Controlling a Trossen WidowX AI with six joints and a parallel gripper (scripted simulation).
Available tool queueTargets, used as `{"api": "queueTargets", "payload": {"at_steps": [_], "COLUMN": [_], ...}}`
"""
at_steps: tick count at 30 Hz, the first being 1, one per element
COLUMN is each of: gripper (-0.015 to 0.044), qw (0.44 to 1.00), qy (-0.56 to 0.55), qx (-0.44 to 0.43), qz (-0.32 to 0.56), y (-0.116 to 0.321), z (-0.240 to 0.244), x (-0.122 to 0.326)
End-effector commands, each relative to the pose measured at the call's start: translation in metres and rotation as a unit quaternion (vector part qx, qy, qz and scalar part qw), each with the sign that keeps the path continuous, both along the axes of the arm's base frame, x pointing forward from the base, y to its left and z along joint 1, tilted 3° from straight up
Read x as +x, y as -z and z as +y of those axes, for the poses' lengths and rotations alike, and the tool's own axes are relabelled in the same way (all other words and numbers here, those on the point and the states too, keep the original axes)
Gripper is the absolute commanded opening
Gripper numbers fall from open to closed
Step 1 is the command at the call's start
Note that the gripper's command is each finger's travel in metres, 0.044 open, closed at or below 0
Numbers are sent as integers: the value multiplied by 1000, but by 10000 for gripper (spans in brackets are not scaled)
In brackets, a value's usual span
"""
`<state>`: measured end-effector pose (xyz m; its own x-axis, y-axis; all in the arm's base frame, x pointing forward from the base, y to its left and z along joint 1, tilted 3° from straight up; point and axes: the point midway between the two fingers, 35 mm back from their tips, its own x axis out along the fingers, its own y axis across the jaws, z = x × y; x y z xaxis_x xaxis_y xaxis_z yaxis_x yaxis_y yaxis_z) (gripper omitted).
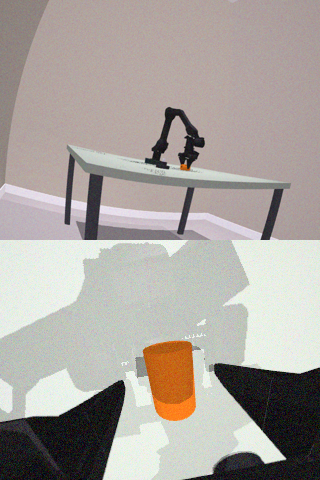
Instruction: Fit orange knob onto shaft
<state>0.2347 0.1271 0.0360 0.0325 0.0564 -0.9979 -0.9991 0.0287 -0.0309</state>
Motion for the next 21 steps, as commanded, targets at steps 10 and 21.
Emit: {"api": "queueTargets", "payload": {"at_steps": [10,21], "gripper": [440,440], "qw": [1000,989], "qy": [0,5], "qx": [3,-145], "qz": [-6,1], "y": [-57,-62], "z": [-3,9], "x": [-1,-3]}}
